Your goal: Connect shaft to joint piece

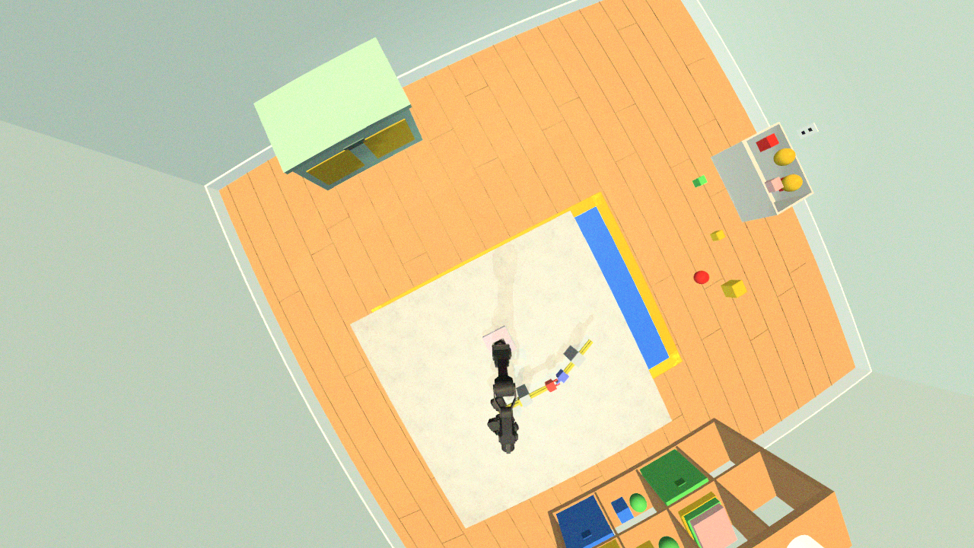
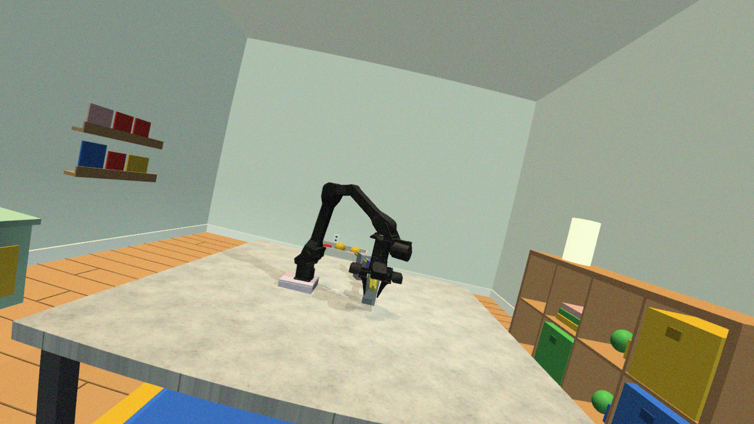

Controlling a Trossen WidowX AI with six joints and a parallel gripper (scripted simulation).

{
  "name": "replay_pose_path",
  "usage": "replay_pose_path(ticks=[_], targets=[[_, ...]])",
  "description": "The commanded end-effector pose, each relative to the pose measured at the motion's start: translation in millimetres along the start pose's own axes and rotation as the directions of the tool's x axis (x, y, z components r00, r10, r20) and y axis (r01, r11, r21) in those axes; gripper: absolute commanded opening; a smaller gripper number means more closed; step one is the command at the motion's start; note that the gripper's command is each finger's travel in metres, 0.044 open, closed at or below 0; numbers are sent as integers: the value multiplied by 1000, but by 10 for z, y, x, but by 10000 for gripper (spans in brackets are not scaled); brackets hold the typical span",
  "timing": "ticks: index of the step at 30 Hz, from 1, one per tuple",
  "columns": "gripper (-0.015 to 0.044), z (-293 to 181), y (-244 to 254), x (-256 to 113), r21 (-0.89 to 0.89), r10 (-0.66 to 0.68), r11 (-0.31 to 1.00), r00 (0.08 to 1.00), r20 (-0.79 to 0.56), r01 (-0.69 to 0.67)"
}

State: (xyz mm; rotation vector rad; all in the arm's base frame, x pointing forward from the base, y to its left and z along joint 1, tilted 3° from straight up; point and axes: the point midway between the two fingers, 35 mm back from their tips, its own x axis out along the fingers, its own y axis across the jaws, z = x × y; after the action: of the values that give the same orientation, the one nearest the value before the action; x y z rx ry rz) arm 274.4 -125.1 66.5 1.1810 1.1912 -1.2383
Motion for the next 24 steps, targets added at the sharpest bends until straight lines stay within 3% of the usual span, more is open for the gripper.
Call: replay_pose_path(ticks=[1, 6, 17, 24], targets=[[303, -1, -1, 0, -2, -1, 1000, 1000, 0, 1], [434, -1, -1, 0, -2, -1, 1000, 1000, 0, 1], [440, -1, -1, 0, -2, -1, 1000, 1000, 0, 1], [440, 7, -1, -303, 1, 2, 1000, 1000, 2, -2]])
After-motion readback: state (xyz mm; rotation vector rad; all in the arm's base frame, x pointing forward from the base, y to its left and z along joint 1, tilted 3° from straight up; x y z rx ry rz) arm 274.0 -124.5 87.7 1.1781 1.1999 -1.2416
